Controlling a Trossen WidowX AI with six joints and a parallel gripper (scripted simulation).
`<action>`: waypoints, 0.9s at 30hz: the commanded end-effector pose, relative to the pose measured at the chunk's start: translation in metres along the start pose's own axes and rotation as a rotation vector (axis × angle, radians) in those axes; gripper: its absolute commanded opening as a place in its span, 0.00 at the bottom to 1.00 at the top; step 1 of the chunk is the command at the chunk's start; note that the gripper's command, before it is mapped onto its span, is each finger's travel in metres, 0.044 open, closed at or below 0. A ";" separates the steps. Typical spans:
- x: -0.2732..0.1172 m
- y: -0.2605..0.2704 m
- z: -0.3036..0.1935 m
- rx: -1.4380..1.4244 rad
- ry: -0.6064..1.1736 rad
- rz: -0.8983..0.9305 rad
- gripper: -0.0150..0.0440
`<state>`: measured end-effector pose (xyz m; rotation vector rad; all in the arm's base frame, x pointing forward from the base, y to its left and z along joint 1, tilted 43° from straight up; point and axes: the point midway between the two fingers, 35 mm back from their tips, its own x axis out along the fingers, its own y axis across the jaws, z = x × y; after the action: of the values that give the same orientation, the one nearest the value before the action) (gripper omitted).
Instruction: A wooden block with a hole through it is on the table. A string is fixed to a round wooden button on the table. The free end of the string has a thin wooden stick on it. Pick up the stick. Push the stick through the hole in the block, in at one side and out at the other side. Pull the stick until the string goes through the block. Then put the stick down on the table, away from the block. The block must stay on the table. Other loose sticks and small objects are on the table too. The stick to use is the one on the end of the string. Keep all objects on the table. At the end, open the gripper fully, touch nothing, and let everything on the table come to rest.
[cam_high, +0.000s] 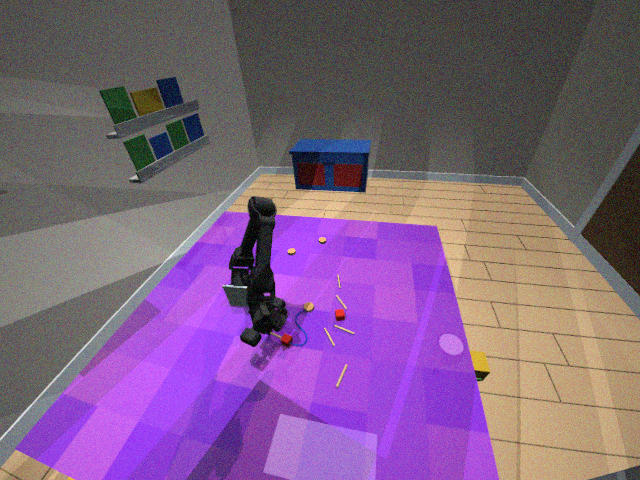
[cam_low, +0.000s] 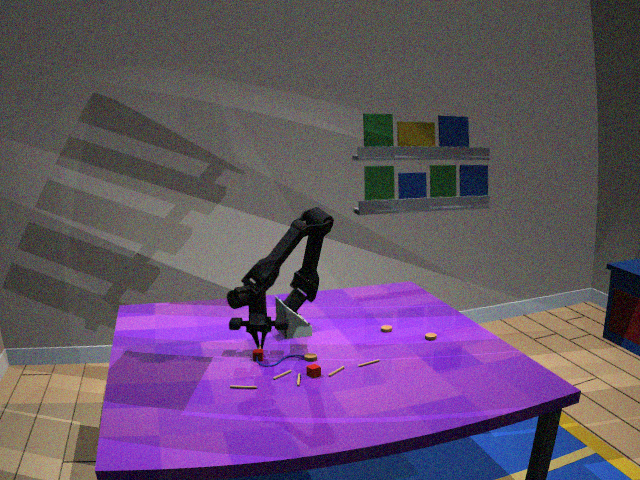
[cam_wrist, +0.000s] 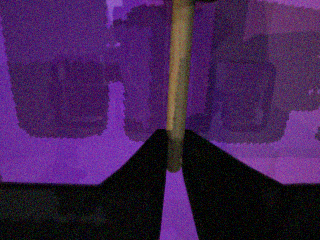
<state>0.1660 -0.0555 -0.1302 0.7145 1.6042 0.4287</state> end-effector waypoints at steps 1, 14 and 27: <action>0.000 0.000 -0.006 -0.001 0.001 -0.001 0.25; -0.001 0.000 -0.022 0.000 0.002 0.003 0.25; -0.002 0.000 -0.038 0.002 0.002 0.009 0.25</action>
<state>0.1339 -0.0524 -0.1233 0.7249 1.6036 0.4344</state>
